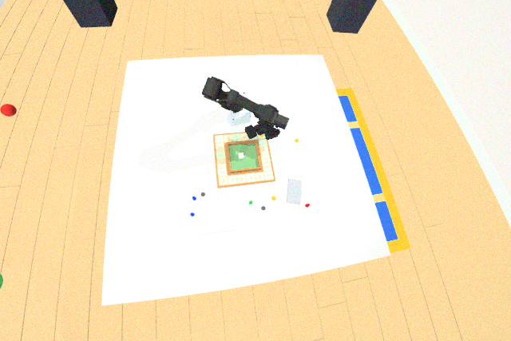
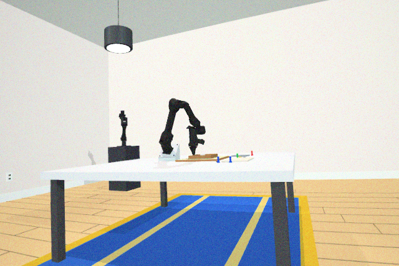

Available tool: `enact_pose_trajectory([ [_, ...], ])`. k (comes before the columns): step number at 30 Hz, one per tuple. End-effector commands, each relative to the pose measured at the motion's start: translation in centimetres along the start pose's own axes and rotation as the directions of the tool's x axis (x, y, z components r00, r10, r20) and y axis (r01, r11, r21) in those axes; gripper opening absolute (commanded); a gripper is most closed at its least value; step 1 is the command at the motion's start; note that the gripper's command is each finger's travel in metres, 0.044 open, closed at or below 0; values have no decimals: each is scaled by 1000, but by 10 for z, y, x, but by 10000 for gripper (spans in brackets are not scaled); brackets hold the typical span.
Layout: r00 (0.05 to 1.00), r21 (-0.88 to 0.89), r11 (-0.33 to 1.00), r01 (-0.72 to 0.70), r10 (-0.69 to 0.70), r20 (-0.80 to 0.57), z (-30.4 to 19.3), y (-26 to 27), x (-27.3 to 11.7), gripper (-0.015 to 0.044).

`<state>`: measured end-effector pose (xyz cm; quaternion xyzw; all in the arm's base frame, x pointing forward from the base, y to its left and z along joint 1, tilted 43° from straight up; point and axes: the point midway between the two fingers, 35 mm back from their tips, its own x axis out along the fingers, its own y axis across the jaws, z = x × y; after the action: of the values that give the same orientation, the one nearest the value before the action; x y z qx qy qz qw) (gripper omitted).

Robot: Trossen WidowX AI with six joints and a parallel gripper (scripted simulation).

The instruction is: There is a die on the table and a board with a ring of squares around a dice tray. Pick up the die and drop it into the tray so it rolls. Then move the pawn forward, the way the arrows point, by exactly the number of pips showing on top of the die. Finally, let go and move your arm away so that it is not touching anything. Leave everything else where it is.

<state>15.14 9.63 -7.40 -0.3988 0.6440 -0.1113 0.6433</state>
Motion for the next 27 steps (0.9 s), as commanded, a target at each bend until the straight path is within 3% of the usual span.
enact_pose_trajectory([
  [1, 1000, -5, 1000, 3, -3, 3, 0, 0, 0, 2],
  [27, 1000, -7, 1000, -1, 1, 1, -5, 1, -127, 0],
])
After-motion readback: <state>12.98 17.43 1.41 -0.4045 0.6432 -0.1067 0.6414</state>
